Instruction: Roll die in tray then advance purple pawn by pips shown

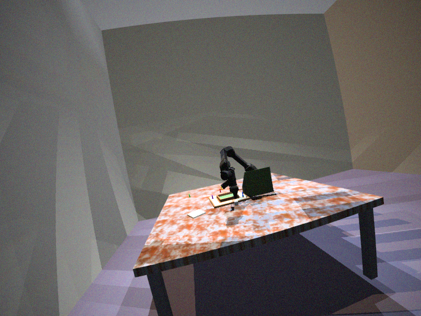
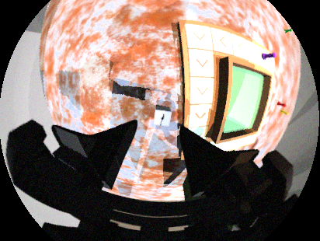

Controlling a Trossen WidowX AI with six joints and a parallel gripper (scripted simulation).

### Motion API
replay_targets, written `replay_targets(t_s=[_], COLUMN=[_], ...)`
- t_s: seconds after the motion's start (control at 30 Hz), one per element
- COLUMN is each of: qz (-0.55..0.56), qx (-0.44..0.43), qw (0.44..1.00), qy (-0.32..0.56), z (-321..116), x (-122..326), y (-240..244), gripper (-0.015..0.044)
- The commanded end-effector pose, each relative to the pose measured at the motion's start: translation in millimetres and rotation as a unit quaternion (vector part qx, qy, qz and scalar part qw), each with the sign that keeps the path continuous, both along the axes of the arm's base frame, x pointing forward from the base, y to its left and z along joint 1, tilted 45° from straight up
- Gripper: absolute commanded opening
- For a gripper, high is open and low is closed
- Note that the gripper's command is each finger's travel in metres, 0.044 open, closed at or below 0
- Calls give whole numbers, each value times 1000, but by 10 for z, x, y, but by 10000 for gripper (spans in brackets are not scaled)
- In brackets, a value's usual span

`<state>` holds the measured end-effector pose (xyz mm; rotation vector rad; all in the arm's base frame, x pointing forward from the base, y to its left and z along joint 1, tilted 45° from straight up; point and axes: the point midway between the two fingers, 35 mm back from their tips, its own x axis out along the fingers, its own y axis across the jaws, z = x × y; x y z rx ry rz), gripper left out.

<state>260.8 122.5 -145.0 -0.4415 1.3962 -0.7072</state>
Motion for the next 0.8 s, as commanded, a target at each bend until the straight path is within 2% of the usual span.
replay_targets(t_s=[0.0,0.77], qz=[0,0], qx=[-6,-7], qw=[1000,1000], qy=[4,4], z=[-60,-287], x=[-9,-3], y=[-102,-328], gripper=[275,275])
